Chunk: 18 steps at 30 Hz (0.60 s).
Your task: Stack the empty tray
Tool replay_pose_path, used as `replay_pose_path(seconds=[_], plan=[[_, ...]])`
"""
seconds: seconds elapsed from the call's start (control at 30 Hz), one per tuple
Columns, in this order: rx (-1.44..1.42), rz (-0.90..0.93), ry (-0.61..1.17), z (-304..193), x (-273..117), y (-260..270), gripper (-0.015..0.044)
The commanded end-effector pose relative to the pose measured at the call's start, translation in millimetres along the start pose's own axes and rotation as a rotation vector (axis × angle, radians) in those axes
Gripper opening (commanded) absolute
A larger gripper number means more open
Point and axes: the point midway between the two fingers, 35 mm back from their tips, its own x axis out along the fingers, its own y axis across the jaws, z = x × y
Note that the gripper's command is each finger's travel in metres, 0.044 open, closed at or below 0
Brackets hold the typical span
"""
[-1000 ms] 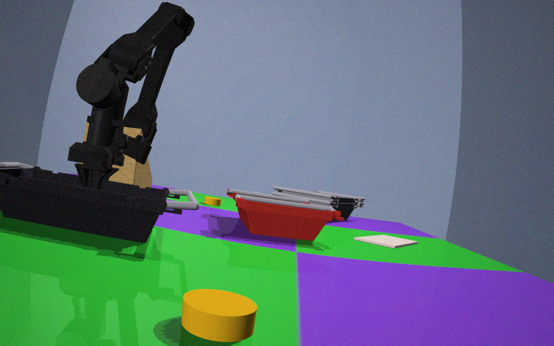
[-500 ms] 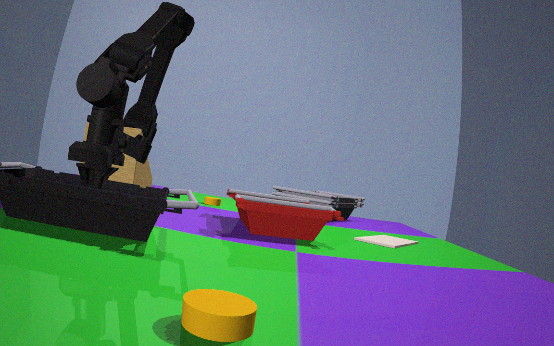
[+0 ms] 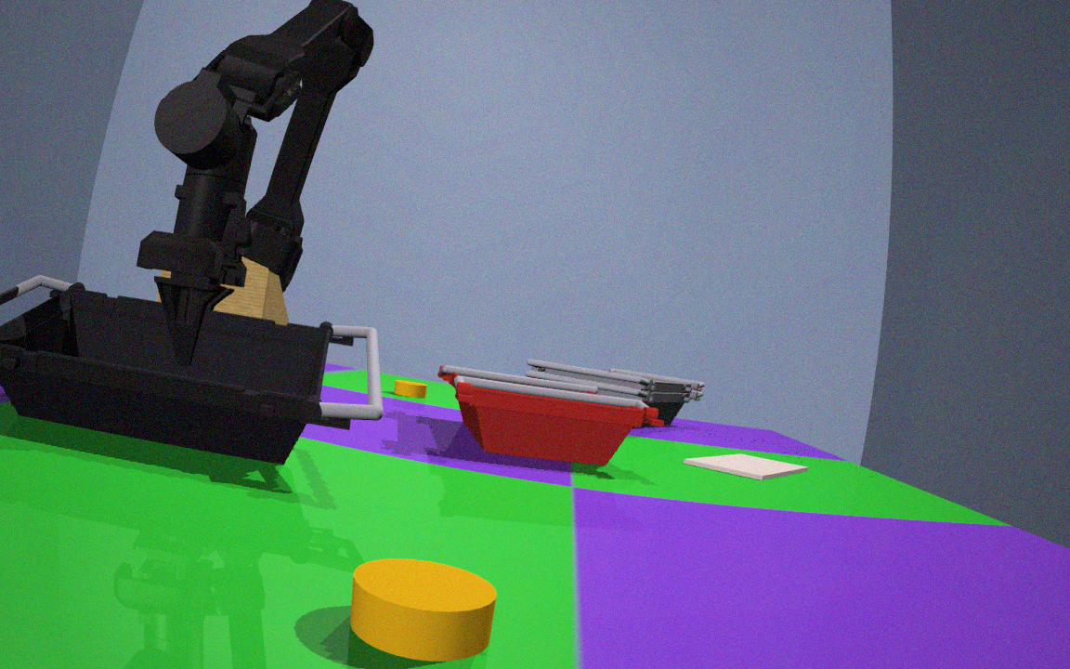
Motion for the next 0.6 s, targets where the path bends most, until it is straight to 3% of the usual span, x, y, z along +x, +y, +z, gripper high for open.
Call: replay_pose_path(seconds=[0.0, 0.57], plan=[[-0.002, 0.003, 0.003, -0.5, -34.2, 1.7, 0.0], [-0.002, 0.003, 0.003, -0.7, -47.0, 3.1, 0.0]])
